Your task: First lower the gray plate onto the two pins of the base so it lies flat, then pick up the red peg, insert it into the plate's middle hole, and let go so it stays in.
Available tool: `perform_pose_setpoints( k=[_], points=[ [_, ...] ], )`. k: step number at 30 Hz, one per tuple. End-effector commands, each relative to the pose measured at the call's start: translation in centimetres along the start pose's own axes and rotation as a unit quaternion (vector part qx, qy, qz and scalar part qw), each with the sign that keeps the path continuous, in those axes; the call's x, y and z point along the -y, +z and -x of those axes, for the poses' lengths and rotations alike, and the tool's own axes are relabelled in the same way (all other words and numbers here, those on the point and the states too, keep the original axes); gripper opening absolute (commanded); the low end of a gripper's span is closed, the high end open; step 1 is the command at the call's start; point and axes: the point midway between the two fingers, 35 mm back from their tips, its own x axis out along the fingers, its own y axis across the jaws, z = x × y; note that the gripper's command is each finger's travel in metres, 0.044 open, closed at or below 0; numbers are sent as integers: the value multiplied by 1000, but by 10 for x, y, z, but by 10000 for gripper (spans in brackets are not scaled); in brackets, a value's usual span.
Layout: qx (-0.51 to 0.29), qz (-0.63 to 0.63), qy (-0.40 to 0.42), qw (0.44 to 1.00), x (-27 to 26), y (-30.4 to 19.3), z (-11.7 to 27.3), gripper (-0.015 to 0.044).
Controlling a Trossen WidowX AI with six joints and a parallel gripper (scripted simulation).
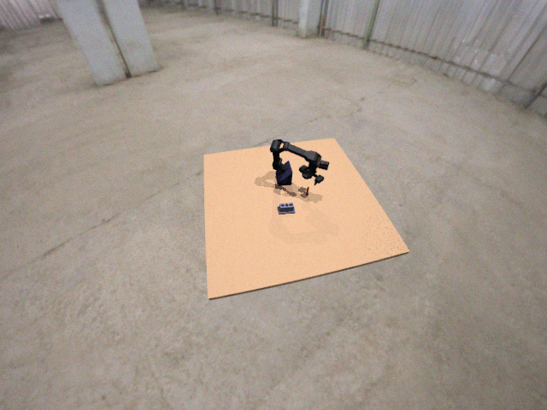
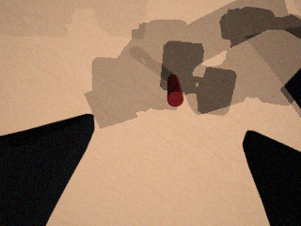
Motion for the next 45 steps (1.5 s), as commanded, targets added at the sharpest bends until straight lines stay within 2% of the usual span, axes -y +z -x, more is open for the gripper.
perform_pose_setpoints(
  k=[1, 45],
  points=[
    [2, -5, -5, 1000, 2, 0, -22, 440],
    [4, -5, -6, 1000, 5, 2, -90, 440]
  ],
)
